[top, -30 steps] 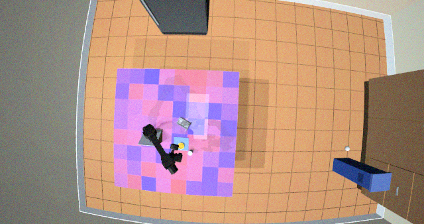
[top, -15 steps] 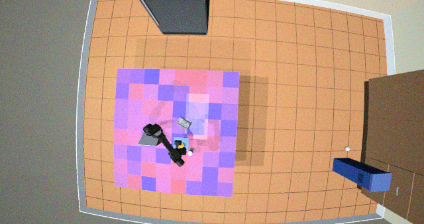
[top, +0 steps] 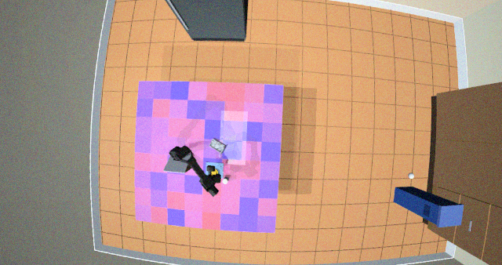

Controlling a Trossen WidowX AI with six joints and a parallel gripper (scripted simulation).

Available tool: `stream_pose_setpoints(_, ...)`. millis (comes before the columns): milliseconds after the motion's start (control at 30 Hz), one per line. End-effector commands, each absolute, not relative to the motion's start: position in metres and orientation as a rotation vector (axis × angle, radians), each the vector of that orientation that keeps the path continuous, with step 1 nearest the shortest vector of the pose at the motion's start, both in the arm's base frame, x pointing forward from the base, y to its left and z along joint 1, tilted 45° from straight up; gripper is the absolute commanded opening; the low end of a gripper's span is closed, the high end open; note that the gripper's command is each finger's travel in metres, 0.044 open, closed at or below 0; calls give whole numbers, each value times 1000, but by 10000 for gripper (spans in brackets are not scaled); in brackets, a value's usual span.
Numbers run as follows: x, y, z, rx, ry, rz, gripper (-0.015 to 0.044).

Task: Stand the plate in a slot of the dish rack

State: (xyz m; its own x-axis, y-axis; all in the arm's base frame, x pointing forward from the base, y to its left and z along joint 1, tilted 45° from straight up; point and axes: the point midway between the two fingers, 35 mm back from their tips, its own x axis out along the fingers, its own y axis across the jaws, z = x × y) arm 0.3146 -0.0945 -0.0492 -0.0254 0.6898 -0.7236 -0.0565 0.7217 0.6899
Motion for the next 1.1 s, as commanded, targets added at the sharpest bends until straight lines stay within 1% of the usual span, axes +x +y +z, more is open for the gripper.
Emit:
stream_pose_setpoints(0, 313, -87, -55, 555, 1493, 648, 400)
stream_pose_setpoints(767, 313, -62, -79, 556, 1492, 650, 400)
stream_pose_setpoints(800, 313, -62, -79, 556, 1492, 650, 374)
stream_pose_setpoints(867, 313, -62, -79, 556, 1492, 650, 360)
stream_pose_setpoints(1067, 313, -62, -79, 556, 1492, 650, 358)
